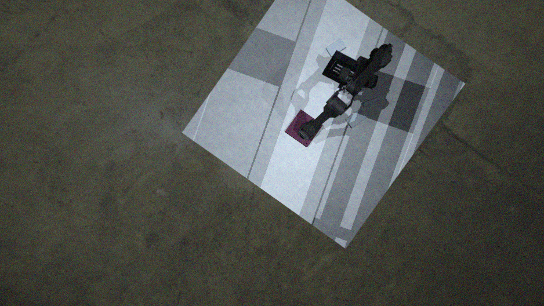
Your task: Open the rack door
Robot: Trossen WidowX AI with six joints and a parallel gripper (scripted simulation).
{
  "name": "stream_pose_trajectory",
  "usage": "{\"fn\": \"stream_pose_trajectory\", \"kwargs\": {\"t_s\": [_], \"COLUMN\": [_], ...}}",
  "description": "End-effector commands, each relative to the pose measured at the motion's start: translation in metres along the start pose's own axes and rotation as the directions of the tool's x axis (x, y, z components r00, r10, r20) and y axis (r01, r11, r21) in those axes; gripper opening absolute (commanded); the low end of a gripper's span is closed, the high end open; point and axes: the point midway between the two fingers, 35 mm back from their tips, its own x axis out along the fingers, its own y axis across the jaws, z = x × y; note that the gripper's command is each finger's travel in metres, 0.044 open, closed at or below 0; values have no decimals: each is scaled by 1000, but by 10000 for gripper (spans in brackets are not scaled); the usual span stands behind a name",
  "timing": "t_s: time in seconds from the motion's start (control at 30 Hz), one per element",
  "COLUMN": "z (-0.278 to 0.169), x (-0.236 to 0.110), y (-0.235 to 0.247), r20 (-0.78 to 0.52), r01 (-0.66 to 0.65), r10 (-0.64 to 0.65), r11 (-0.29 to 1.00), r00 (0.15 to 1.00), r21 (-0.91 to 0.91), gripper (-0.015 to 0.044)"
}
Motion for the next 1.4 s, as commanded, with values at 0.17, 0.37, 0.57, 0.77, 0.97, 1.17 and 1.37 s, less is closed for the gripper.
{"fn": "stream_pose_trajectory", "kwargs": {"t_s": [0.17,0.37,0.57,0.77,0.97,1.17,1.37], "z": [0,0,0,0,0,0,0], "x": [0,0,0,0,0,0,0], "y": [0,0,0,0,0,0,0], "r20": [0,0,0,0,0,0,0], "r01": [0,0,0,0,0,0,0], "r10": [0,0,1,1,1,1,1], "r11": [893,723,488,211,40,40,40], "r00": [1000,1000,1000,1000,1000,1000,1000], "r21": [-449,-691,-873,-977,-999,-999,-999], "gripper": [283,283,283,283,283,283,125]}}
